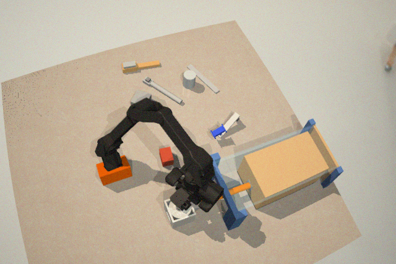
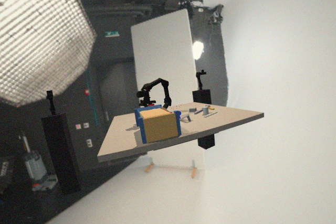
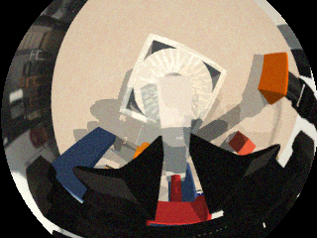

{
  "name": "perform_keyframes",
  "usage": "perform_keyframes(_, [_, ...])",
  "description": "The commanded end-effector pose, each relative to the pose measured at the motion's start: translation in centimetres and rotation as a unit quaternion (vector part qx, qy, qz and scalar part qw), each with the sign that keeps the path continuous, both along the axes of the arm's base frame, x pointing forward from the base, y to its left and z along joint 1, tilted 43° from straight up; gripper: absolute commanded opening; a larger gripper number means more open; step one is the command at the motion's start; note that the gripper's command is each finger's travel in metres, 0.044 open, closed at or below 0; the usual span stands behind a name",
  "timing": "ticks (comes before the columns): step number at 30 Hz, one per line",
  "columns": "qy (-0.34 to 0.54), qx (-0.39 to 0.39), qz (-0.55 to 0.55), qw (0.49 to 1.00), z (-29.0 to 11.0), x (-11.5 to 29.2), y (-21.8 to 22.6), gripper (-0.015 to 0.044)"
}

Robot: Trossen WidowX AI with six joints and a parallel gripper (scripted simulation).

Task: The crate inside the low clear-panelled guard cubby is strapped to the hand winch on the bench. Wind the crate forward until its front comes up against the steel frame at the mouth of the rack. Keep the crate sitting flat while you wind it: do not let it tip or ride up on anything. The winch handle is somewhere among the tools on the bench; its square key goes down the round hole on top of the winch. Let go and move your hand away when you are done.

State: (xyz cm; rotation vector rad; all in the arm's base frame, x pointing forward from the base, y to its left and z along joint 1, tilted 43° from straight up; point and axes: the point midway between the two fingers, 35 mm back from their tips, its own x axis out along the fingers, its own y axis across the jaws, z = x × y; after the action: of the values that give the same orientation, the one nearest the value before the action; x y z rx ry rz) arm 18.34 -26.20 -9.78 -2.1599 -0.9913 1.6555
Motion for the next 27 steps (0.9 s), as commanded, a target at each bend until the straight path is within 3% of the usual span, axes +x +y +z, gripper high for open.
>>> perform_keyframes(1, [-0.001, -0.002, 0.0, 1.0, -0.02, 0.02, -0.08, 0.0])
perform_keyframes(27, [-0.015, -0.006, -0.04, 0.999, 0.09, -0.5, -0.15, 0.0])
